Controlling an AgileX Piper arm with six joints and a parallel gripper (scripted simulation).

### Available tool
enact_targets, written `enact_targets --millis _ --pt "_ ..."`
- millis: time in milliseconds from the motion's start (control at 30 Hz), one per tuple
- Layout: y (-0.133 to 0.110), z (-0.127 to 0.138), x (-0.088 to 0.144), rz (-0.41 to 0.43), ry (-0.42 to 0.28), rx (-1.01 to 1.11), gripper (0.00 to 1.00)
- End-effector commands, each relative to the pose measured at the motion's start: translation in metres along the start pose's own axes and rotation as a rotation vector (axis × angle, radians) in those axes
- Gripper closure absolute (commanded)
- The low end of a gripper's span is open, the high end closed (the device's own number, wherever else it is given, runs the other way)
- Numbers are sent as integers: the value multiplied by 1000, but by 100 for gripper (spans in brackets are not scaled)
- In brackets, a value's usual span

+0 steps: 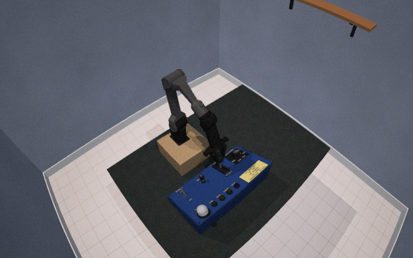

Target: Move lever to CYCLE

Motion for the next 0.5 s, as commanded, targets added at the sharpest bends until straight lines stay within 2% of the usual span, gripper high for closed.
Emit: enact_targets --millis 0,467 --pt "2 0 -1 1 0 -1 100" --pt "12 -1 -4 1 0 -1 100"
Point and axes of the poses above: the point where the finger pads meet when closed, its own x axis back along the fingers, its own z axis across the jaws, y = z × x, the point moved 5 cm from there along x, back along the fingers, and after that the axes turned 6 degrees about x, right-handed, at the moved point
